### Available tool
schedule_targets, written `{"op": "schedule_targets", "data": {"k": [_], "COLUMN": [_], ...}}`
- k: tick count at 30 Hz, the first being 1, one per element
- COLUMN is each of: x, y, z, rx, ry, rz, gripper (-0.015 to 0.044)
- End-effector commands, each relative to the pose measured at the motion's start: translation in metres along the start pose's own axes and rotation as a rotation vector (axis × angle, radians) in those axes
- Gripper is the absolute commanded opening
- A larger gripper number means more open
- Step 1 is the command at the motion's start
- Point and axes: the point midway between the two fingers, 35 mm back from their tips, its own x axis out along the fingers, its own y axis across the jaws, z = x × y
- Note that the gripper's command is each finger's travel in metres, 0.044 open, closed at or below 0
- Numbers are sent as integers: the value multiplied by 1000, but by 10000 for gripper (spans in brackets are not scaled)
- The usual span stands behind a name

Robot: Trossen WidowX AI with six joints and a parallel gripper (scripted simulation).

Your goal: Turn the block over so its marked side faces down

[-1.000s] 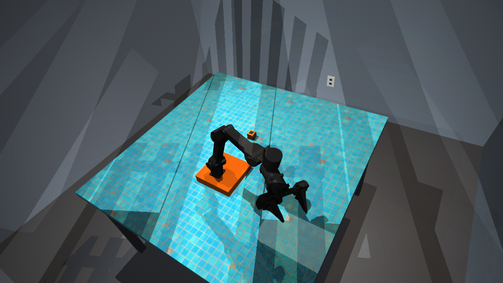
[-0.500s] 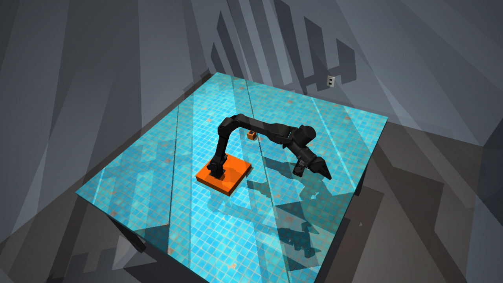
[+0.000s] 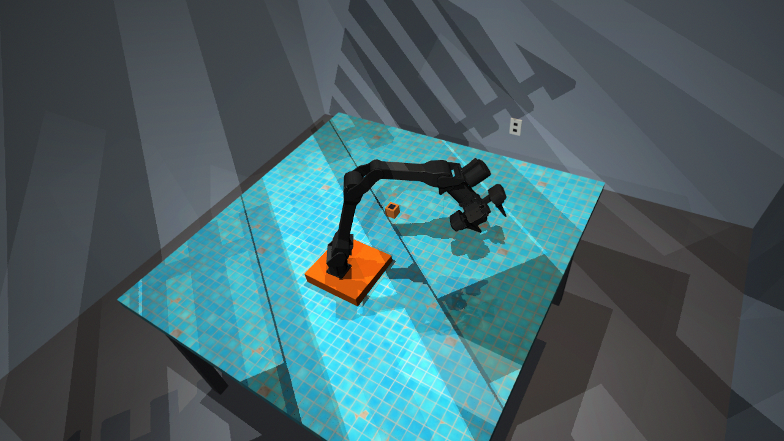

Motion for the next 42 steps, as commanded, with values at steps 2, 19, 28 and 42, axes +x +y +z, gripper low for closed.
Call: {"op": "schedule_targets", "data": {"k": [2,19,28,42], "x": [-11,-116,-151,-114], "y": [-31,-219,-270,-301], "z": [-73,-269,-284,-292], "rx": [-380,-2034,-2398,-2398], "ry": [129,735,891,891], "rz": [-74,-107,-57,-57], "gripper": [440,440,440,440]}}
